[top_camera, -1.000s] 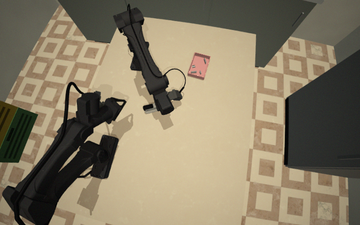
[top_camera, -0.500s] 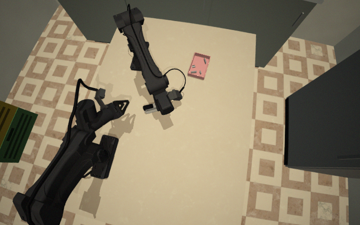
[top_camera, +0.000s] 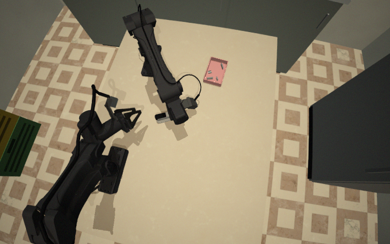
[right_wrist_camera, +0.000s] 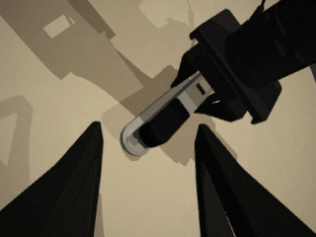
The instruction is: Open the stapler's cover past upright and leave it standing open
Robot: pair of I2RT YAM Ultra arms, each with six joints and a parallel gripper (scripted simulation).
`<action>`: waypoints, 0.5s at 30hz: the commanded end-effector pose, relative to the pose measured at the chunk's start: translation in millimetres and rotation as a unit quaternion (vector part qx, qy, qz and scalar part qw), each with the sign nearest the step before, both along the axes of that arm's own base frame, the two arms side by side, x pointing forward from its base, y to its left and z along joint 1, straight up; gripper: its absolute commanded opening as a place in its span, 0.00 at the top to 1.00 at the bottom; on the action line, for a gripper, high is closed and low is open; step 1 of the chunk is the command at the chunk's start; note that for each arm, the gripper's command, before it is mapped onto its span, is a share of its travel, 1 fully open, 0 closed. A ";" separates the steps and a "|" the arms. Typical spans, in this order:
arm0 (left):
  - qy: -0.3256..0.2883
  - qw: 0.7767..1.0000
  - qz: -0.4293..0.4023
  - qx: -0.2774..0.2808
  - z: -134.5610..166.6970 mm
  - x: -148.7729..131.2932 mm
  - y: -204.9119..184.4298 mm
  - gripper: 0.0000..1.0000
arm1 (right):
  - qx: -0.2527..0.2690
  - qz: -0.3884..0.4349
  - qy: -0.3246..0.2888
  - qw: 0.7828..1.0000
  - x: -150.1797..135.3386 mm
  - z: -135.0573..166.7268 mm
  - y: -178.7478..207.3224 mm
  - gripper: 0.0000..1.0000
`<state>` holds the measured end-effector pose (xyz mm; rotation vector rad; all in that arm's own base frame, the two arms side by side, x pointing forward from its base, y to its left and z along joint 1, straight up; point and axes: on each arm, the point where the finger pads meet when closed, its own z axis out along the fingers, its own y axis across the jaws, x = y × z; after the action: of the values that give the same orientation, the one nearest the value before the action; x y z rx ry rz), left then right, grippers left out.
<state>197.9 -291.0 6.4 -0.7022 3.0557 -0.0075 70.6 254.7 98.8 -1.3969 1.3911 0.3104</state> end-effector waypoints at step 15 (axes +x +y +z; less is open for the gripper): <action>0.001 1.000 0.000 -0.003 -0.3 2.7 -3.1 0.71 | 0.193 -0.241 0.108 0.945 20.3 -5.1 -10.5 0.54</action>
<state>197.9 -291.0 6.4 -0.7022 3.0557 -0.0075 82.4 248.8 86.7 -0.9616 1.6368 0.3754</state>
